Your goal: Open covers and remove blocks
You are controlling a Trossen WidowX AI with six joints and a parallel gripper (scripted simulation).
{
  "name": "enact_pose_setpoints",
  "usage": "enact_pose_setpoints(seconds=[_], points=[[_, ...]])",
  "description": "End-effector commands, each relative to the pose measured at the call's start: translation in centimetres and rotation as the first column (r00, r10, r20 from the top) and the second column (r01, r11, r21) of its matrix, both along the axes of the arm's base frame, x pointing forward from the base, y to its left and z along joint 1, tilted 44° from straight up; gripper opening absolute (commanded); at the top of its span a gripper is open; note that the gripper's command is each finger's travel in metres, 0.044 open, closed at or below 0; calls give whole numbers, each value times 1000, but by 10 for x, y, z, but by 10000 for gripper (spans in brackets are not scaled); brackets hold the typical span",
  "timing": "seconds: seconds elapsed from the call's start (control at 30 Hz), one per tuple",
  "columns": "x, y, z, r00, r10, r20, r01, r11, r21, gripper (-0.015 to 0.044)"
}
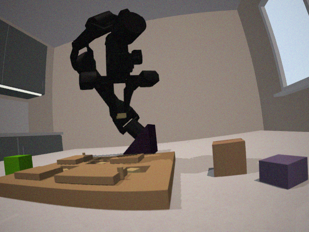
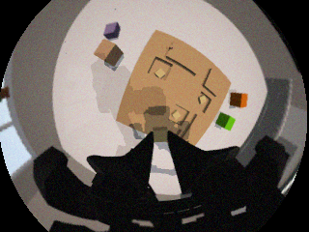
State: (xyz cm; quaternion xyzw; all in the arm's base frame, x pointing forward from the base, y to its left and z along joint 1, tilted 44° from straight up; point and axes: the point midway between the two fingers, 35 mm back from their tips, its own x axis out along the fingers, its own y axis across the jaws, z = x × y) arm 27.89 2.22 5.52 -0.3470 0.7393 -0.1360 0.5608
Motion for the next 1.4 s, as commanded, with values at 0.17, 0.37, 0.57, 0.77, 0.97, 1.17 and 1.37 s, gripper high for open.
enact_pose_setpoints(seconds=[0.17, 0.37, 0.57, 0.77, 0.97, 1.17, 1.37], points=[[16, 25, -21, 1000, -3, 8, 3, 1000, 8, 80], [23, 41, -35, 1000, -3, 8, 3, 1000, 9, 80], [28, 56, -51, 1000, -3, 9, 3, 1000, 10, 80], [32, 72, -67, 1000, -4, 9, 4, 1000, 10, 80], [35, 87, -85, 1000, -5, 10, 5, 1000, 9, 80], [35, 102, -103, 1000, -6, 10, 5, 1000, 8, 80], [35, 116, -122, 1000, -7, 11, 7, 1000, 6, 80]])
